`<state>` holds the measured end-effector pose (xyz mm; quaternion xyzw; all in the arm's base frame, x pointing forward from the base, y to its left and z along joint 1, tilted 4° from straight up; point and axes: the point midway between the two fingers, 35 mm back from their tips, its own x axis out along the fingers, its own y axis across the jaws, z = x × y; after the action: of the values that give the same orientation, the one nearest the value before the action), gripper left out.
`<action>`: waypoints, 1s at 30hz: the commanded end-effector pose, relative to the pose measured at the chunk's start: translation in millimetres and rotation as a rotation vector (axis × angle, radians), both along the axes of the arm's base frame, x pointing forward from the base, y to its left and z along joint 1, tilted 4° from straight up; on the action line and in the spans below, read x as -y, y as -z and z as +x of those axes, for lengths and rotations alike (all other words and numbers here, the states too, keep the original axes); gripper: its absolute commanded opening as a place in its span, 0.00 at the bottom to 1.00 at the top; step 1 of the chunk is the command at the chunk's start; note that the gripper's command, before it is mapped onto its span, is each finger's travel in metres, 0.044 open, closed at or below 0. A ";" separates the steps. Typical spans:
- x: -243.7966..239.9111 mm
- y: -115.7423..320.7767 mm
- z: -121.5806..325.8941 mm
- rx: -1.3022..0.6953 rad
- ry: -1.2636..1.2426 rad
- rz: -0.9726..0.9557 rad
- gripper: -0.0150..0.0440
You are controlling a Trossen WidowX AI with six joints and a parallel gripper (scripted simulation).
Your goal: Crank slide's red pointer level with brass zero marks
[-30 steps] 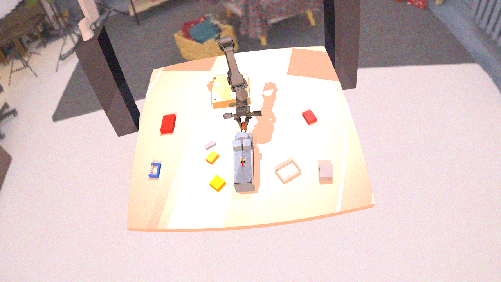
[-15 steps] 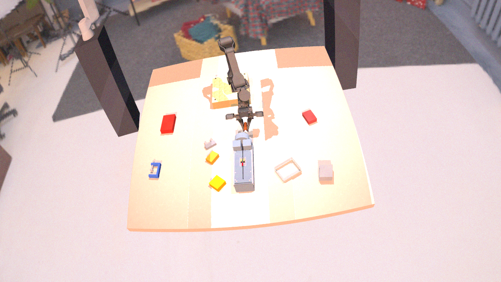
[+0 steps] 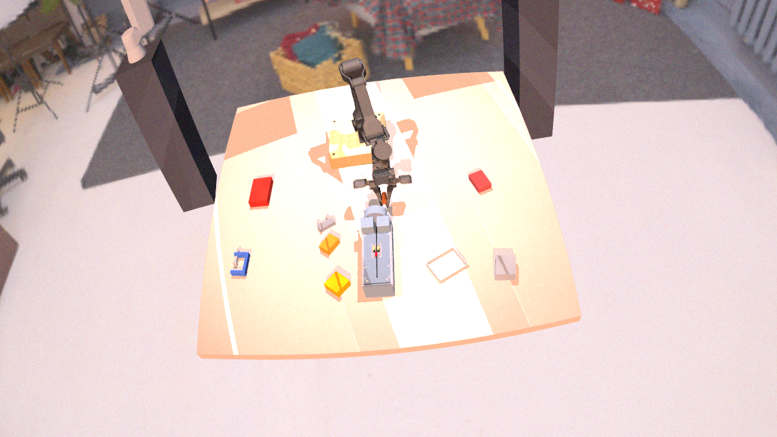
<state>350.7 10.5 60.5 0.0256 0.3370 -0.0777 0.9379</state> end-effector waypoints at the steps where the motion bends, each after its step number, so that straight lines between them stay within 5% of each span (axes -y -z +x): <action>1: -2.2 9.5 1.3 -0.008 -0.005 0.004 0.25; 30: 20.5 37.9 0.1 -0.009 -0.005 0.002 0.25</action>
<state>351.4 -2.9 27.8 0.0269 0.3370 -0.0678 0.9387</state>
